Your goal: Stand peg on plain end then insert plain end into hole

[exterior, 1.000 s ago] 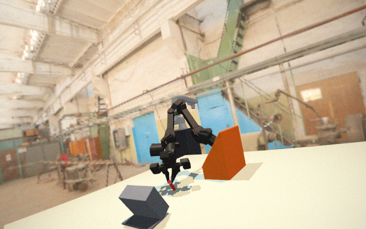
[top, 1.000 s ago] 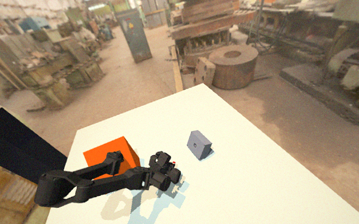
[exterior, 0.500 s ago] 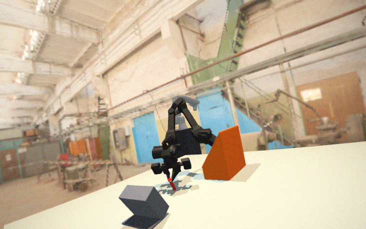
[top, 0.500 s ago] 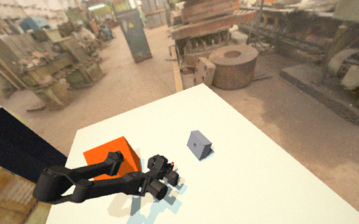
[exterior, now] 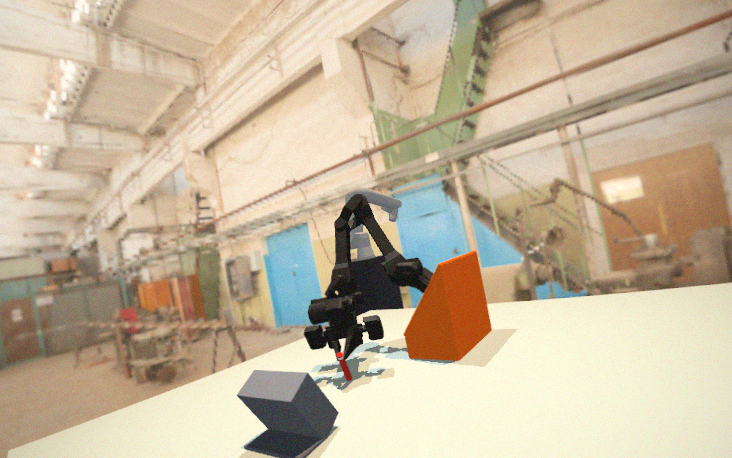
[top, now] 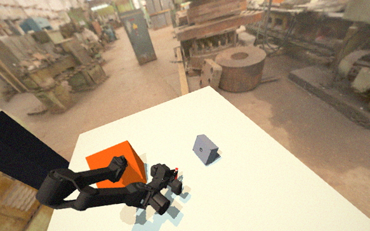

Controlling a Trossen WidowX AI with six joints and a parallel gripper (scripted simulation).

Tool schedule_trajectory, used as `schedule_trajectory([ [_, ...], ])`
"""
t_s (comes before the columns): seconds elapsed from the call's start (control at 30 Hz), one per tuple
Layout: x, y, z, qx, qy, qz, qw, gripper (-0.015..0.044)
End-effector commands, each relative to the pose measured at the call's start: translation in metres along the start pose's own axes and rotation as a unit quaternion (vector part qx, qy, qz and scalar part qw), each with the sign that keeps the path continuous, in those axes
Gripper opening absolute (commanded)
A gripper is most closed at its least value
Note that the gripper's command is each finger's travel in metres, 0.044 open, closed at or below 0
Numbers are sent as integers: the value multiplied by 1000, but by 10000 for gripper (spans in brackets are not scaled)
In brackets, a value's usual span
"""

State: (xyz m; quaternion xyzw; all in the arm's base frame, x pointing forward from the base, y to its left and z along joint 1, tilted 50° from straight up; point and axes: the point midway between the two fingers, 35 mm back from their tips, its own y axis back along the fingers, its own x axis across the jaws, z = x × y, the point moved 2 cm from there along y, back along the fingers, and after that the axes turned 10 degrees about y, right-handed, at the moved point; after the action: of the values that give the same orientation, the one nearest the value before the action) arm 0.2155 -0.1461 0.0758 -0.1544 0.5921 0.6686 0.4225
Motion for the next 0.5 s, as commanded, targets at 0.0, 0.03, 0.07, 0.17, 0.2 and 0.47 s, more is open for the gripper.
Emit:
schedule_trajectory([
  [0.0, 1, 2, -2, -18, 1, -2, 1000, 51],
  [0.03, 1, 3, -3, -23, 1, -3, 1000, 51],
  [0.07, 1, 3, -3, -27, 1, -3, 1000, 51],
  [0.17, 1, 5, -5, -40, 1, -6, 999, 51],
  [0.2, 1, 5, -5, -44, 1, -6, 999, 51],
  [0.47, 2, 10, -10, -78, 1, -12, 997, 51],
])
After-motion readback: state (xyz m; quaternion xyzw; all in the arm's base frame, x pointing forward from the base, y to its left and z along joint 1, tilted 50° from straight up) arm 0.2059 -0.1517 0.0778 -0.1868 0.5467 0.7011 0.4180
